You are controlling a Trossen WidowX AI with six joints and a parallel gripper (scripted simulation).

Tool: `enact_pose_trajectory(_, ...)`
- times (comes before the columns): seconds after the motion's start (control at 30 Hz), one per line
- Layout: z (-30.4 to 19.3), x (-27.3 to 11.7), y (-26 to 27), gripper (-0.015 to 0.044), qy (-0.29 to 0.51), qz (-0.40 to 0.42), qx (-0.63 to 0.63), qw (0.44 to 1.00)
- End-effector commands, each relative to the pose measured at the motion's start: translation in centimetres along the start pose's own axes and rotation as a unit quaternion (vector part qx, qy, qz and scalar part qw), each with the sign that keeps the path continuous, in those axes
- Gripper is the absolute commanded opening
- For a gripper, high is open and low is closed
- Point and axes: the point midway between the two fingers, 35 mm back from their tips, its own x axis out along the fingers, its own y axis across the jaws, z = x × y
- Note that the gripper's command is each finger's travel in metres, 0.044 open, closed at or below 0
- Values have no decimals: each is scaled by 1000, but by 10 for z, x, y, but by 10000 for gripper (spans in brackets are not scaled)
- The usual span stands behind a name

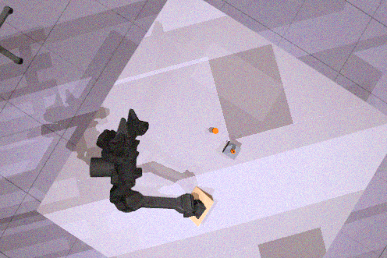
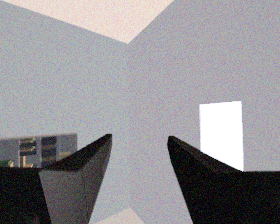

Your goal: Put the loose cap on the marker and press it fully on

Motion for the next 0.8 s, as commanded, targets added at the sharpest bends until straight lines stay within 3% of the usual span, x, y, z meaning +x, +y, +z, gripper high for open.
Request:
enact_pose_trajectory(0.0, -43, 12, 32, 238, 49, 51, 16, 997)
enact_pose_trajectory(0.4, -174, 8, 173, 238, 219, 271, 80, 934)
enact_pose_trajectory(0.77, -237, -70, 321, 238, 306, 540, 124, 774)
